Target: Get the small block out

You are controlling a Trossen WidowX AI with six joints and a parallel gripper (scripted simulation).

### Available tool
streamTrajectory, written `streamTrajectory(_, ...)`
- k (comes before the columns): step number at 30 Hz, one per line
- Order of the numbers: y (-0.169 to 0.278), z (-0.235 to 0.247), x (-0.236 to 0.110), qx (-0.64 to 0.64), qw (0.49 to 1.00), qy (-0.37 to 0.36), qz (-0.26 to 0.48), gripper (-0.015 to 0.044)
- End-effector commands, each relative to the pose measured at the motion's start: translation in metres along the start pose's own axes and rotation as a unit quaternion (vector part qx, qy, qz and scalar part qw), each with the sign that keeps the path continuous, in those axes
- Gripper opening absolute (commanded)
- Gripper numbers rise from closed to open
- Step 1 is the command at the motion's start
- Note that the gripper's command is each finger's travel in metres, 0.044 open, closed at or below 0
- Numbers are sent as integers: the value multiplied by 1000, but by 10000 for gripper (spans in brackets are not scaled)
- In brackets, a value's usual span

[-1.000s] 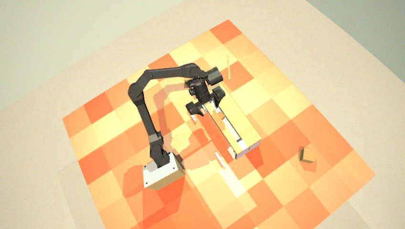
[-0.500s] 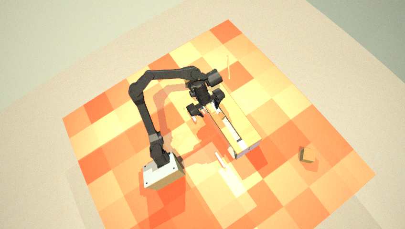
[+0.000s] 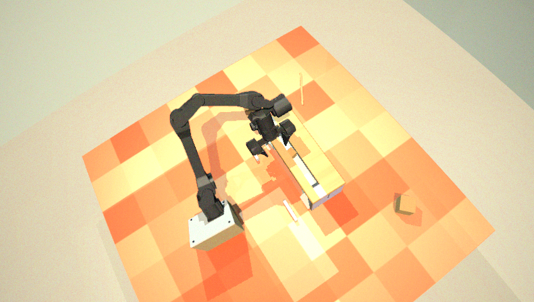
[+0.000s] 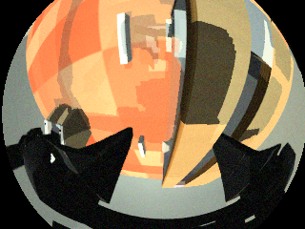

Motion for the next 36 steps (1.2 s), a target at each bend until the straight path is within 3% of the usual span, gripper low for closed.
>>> streamTrajectory(1, -3, 1, 6, 2, 1000, -2, 2, 400)
streamTrajectory(17, -10, 2, 19, 0, 1000, 0, -1, 400)
streamTrajectory(36, 50, 10, 41, 0, 1000, -1, 0, 400)
Point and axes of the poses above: the point midway between the two fingers, 35 mm back from their tips, its own x axis out along the fingers, its own z axis across the jaws, y = z × x, the point moved 5 cm from there along -x, back along the fingers, and after that the axes turned 7 degrees about -x, right-handed, at the moved point
